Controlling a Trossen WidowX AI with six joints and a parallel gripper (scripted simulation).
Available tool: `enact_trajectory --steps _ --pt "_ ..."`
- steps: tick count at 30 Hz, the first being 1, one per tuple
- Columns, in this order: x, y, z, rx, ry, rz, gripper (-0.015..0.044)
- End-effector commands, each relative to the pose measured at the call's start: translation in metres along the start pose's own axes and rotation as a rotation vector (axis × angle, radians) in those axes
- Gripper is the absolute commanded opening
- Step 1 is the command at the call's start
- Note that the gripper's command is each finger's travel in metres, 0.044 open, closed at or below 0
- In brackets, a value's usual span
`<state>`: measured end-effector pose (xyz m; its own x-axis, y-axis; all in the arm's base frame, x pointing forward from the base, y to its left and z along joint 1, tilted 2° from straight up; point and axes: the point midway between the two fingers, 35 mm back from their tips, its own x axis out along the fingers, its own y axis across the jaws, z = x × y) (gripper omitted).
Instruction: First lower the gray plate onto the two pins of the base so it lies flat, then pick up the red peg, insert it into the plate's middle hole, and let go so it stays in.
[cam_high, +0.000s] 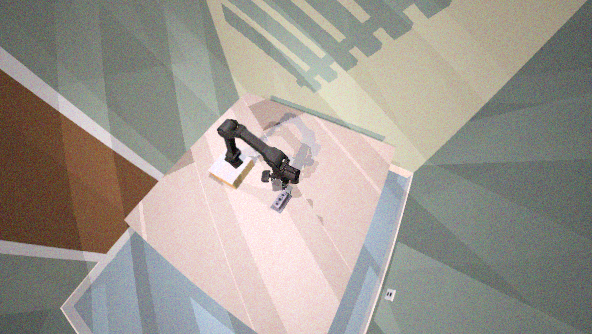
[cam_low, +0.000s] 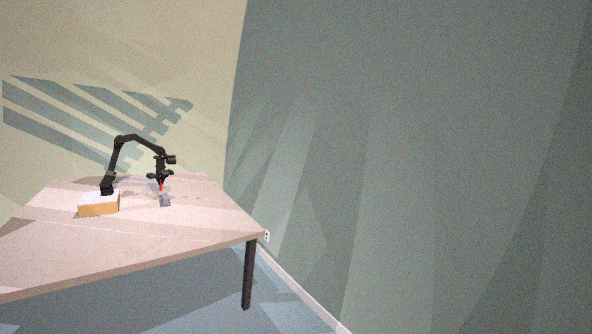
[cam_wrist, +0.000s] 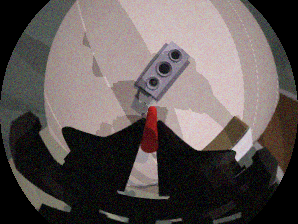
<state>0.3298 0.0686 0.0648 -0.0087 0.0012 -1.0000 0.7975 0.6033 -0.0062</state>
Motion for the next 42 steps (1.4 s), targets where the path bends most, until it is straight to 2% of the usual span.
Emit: enact_trajectory --steps 1,20,42 --pt "-0.001 0.000 0.012 -0.003 -0.006 0.000 0.0000" --pt "0.000 -0.010 0.069 -0.006 -0.009 -0.004 0.0000" --pt "0.000 -0.010 0.069 -0.006 -0.009 -0.004 0.0000"
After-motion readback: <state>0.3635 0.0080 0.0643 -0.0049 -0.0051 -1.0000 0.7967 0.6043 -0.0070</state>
